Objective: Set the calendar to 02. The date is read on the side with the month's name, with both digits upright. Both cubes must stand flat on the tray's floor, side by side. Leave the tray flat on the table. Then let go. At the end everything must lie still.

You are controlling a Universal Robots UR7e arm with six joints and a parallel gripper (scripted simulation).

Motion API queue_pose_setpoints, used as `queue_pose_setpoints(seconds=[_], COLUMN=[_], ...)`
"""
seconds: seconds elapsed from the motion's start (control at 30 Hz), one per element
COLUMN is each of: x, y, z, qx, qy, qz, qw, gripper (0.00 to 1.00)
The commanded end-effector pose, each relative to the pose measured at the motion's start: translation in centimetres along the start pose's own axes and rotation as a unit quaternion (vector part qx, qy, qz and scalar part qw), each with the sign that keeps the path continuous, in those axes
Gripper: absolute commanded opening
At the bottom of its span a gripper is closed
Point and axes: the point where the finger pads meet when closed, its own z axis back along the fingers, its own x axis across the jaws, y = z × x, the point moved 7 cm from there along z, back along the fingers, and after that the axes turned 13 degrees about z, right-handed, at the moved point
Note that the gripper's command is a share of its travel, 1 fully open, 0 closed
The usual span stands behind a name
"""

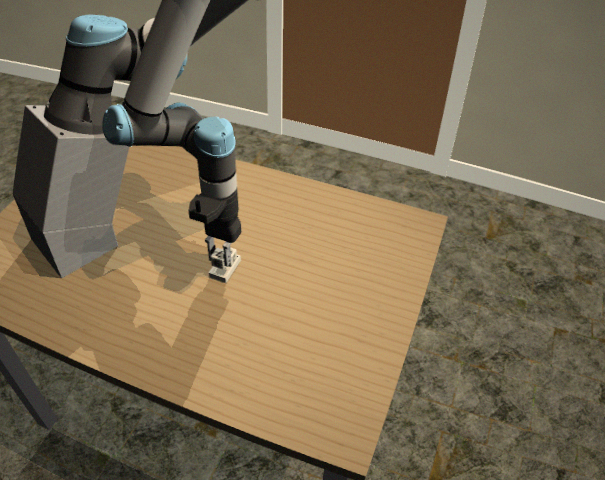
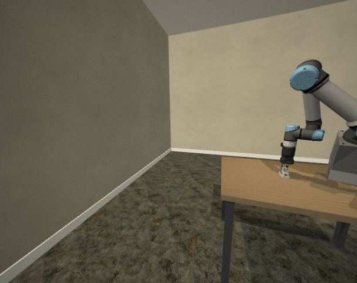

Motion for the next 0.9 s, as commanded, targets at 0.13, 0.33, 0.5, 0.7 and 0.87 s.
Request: queue_pose_setpoints(seconds=[0.13, 0.33, 0.5, 0.7, 0.87], x=[0.0, 0.0, 0.0, 0.0, 0.0], y=[0.0, 0.0, 0.0, 0.0, 0.0], z=[-0.7, -1.0, -1.4, -1.5, -1.6], qx=[0.0, 0.0, 0.0, 0.0, 0.0], qy=[0.0, 0.0, 0.0, 0.0, 0.0], qz=[0.0, 0.0, 0.0, 0.0, 0.0], qw=[1.0, 1.0, 1.0, 1.0, 1.0], gripper=[0.6, 0.6, 0.6, 0.6, 0.6])
